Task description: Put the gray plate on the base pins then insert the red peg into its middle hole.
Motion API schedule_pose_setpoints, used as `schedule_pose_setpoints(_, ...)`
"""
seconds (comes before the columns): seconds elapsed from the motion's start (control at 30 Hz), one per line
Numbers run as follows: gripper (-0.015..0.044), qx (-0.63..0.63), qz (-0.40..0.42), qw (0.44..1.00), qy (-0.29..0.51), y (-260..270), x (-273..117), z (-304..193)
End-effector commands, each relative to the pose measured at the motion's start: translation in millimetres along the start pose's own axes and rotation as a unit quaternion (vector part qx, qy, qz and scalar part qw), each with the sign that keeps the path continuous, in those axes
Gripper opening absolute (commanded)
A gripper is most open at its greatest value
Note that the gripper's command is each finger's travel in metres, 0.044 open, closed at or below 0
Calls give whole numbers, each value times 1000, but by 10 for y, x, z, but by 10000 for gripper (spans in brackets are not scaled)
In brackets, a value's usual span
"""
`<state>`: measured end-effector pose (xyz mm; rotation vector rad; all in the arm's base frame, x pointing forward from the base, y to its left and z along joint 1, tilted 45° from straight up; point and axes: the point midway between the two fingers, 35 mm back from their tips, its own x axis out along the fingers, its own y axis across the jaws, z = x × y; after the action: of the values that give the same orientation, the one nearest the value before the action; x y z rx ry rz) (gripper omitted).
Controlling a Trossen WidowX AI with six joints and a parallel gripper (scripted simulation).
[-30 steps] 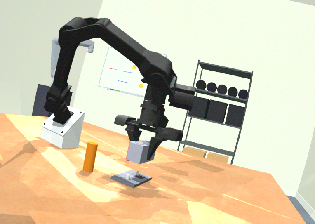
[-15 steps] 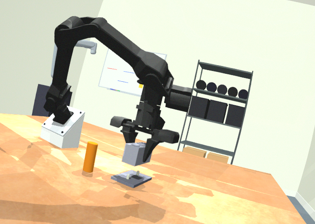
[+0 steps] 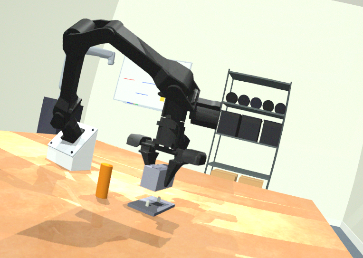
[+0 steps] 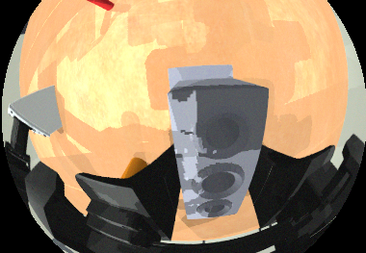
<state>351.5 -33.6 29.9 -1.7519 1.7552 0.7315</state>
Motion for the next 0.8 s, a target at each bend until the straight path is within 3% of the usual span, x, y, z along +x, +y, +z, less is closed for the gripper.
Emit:
schedule_pose_setpoints(0.0, 0, -2, -1, 1000, 1, -3, 0, -5)
schedule_pose_setpoints(0.77, 0, -2, -1, 1000, 2, -9, 294, -13)
